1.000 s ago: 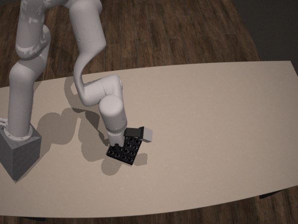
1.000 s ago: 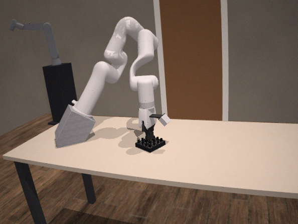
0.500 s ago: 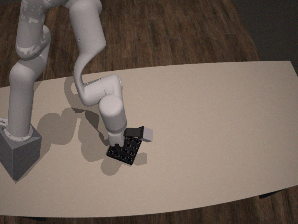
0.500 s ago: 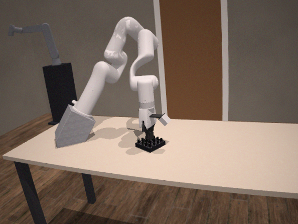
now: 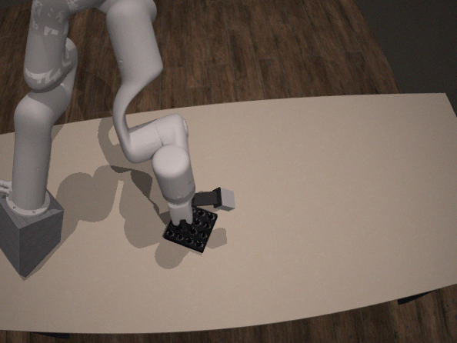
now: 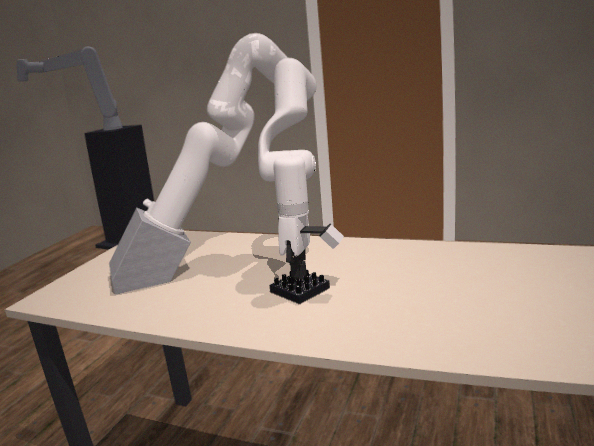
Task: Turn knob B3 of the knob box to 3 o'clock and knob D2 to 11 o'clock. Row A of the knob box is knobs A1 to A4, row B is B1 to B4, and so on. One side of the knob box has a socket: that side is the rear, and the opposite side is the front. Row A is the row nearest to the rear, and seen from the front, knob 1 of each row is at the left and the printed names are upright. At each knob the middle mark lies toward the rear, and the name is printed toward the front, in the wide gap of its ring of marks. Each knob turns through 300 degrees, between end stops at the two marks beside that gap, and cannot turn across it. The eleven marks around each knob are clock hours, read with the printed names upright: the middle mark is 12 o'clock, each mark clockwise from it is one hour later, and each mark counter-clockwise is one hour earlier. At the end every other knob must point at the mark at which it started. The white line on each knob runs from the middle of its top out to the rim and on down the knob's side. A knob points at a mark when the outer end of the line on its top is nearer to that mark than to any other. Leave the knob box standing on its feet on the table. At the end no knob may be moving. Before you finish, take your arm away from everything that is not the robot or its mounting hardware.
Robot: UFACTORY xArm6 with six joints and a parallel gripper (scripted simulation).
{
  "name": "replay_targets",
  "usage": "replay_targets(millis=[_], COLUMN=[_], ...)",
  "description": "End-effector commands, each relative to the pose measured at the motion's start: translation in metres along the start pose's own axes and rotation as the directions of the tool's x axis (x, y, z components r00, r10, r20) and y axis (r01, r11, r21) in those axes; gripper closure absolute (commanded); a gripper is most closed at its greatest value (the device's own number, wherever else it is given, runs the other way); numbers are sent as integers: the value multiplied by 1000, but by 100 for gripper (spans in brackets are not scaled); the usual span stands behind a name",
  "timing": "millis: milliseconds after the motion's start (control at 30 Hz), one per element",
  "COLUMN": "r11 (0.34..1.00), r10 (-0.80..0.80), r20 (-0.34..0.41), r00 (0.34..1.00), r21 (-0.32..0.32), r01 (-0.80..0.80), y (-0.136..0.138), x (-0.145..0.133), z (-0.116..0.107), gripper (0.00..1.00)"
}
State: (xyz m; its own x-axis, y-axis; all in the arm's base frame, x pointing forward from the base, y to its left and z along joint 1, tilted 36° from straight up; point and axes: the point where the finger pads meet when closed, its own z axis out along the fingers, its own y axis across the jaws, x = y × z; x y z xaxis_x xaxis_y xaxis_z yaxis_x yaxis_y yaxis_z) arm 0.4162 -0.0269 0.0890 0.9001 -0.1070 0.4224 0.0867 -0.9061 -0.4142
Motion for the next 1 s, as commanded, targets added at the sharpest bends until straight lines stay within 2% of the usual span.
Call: replay_targets(millis=[0, 133, 333, 633, 700, 967], r11=[994, 988, 953, 855, 855, 752], r10=[-105, -153, -304, -519, -519, -659], r20=[-6, -6, -6, -6, -6, -5], r00=[994, 988, 953, 855, 855, 752], r21=[0, 0, -1, -2, -2, -3], r01=[105, 153, 304, 519, 519, 659], y=[0, 0, 0, 0, 0, 0], x=[1, 1, 1, 1, 1, 1], z=[-1, -1, -1, -1, -1, -1], gripper=[92, 92, 92, 92, 92, 92])
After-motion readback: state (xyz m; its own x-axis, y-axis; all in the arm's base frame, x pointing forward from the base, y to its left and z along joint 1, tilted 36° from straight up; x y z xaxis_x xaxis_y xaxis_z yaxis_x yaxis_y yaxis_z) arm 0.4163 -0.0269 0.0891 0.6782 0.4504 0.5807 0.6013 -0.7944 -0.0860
